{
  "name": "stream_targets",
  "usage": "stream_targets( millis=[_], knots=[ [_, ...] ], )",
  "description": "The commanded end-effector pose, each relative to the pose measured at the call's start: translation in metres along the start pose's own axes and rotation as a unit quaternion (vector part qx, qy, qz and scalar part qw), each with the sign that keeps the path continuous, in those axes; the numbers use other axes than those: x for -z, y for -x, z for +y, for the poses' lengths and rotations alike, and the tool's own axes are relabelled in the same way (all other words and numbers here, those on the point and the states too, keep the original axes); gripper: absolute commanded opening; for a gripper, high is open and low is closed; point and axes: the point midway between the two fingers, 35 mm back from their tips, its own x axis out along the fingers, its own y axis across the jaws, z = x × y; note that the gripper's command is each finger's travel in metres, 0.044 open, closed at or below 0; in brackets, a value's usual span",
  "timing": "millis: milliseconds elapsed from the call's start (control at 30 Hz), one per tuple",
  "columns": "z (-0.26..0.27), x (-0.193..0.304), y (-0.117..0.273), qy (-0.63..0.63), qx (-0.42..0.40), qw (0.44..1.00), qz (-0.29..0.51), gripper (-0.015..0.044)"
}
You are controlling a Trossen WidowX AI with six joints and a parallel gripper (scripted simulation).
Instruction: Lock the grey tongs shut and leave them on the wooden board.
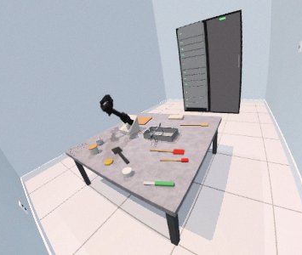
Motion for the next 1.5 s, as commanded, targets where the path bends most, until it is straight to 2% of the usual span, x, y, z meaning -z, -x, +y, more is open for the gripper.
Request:
stream_targets(
  millis=[0, 167, 300, 600, 767, 867, 1100, 1267, 1367, 1467],
  knots=[
    [-0.03, 0.029, 0.023, -0.111, 0.059, 0.992, 0.028, 0.044],
    [-0.063, 0.084, 0.072, -0.301, 0.158, 0.939, 0.046, 0.044],
    [-0.075, 0.125, 0.108, -0.445, 0.218, 0.867, 0.038, 0.044],
    [-0.06, 0.212, 0.178, -0.652, 0.324, 0.685, 0.021, 0.044],
    [-0.031, 0.264, 0.214, -0.76, 0.366, 0.537, 0.013, 0.044],
    [-0.005, 0.297, 0.236, -0.825, 0.387, 0.411, -0.001, 0.044],
    [0.085, 0.364, 0.273, -0.912, 0.403, 0.066, -0.044, 0.044],
    [0.162, 0.395, 0.281, -0.902, 0.387, -0.18, -0.061, 0.044],
    [0.203, 0.405, 0.28, -0.879, 0.372, -0.291, -0.063, 0.044],
    [0.252, 0.413, 0.276, -0.828, 0.351, -0.432, -0.063, 0.044]
  ],
)
